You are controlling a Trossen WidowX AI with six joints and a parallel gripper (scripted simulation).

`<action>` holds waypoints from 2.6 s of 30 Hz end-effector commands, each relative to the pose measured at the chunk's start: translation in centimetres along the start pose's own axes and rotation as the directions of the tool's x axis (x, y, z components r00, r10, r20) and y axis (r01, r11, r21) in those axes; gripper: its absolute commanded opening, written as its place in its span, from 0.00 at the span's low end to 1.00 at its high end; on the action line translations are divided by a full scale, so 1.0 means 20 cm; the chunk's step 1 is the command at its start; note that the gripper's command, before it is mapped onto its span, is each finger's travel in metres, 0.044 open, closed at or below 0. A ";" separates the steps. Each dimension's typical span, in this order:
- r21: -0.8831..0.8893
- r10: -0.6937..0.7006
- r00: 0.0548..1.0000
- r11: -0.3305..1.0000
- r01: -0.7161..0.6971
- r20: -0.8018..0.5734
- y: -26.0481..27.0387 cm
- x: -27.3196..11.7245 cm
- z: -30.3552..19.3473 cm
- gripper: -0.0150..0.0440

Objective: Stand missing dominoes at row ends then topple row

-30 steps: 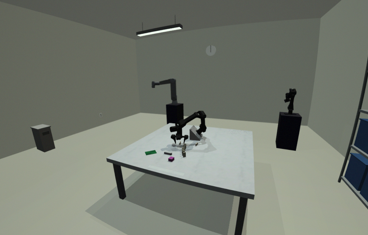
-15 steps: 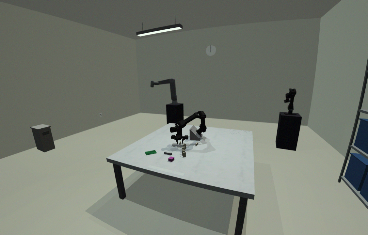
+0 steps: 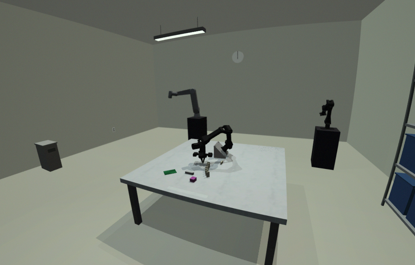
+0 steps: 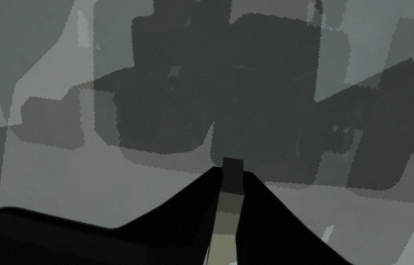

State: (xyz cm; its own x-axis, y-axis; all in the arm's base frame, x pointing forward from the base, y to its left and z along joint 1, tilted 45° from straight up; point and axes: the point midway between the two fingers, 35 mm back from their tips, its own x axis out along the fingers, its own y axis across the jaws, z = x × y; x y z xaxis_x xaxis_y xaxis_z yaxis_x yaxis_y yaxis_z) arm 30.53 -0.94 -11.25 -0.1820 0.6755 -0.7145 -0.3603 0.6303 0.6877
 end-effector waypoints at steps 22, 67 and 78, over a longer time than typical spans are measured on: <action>0.033 -0.010 1.000 0.999 0.010 -0.004 -0.41 -0.43 -0.57 0.29; 0.065 -0.065 0.128 0.998 0.002 0.990 -0.40 -0.27 -0.77 0.29; 0.065 -0.065 0.128 0.998 0.002 0.990 -0.40 -0.27 -0.77 0.29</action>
State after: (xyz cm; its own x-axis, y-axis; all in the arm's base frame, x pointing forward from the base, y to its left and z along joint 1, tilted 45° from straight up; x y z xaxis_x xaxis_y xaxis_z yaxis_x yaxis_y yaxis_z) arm 20.40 -15.53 -14.76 0.9033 0.4289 -0.0097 -0.3032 0.6542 0.6929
